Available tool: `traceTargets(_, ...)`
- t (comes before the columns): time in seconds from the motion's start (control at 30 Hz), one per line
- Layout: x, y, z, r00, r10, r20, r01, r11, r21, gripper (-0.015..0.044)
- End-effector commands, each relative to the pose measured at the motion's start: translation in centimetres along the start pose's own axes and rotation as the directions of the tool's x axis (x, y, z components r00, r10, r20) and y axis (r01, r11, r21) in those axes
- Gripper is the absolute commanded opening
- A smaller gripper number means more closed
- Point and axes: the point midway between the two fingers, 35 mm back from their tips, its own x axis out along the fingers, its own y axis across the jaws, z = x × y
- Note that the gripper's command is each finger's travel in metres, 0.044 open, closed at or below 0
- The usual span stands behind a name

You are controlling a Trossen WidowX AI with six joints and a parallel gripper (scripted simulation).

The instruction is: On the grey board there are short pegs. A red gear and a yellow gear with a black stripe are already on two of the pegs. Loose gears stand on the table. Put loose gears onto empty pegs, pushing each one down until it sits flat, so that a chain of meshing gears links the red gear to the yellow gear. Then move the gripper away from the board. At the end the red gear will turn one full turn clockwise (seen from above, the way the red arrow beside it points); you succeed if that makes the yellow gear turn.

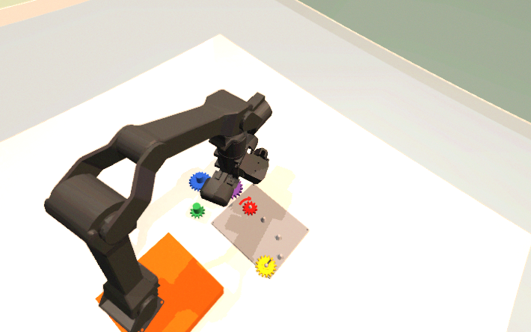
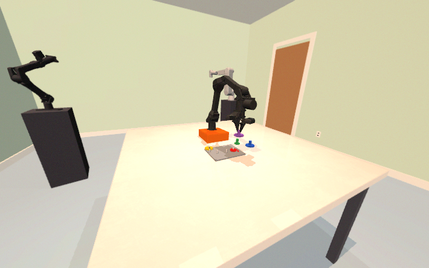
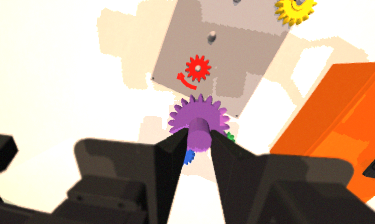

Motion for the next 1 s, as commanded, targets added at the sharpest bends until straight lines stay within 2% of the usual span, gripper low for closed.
traceTargets(0.0, 0.4, 0.1, 1.2, 1.0, -0.001, 0.01, 0.001, 1.0, -0.003, 0.0)
traceTargets(0.97, 3.0, -0.8, 8.8, 1.0, -0.009, 0.014, 0.01, 1.0, -0.013, 0.0)
